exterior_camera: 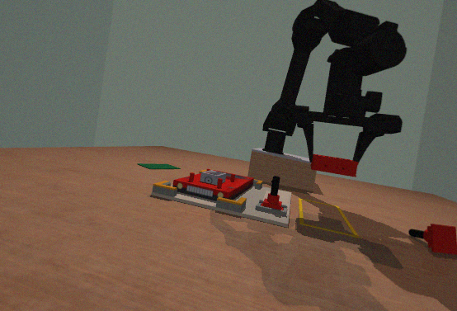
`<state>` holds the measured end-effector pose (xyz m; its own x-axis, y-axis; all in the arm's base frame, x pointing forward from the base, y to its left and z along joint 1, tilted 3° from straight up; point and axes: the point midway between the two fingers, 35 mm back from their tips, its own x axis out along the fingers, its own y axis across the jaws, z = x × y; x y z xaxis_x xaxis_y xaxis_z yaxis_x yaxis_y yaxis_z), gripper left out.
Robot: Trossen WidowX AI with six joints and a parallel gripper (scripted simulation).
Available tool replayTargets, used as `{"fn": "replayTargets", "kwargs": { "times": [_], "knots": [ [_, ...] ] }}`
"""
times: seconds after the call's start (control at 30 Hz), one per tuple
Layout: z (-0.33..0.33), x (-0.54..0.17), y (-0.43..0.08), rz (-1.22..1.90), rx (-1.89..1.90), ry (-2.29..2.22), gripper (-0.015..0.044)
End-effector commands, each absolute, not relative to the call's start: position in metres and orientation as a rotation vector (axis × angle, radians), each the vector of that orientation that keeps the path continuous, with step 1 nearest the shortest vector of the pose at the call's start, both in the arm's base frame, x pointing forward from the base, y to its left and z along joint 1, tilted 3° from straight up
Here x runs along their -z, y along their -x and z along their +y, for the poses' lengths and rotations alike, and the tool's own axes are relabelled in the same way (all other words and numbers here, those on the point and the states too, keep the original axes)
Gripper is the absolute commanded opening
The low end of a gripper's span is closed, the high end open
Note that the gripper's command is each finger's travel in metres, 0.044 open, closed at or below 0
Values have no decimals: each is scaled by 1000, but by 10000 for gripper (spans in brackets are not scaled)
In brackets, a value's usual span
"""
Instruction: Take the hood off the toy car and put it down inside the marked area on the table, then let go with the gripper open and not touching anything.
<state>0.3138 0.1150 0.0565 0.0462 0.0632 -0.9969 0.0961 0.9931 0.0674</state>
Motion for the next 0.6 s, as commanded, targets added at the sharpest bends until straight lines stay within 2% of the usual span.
{"fn": "replayTargets", "kwargs": {
  "times": [0.0, 0.57],
  "knots": [
    [115, -49, -313, 1535, 33, -126, 0],
    [116, -33, -314, 1535, 33, -126, 0]
  ]
}}
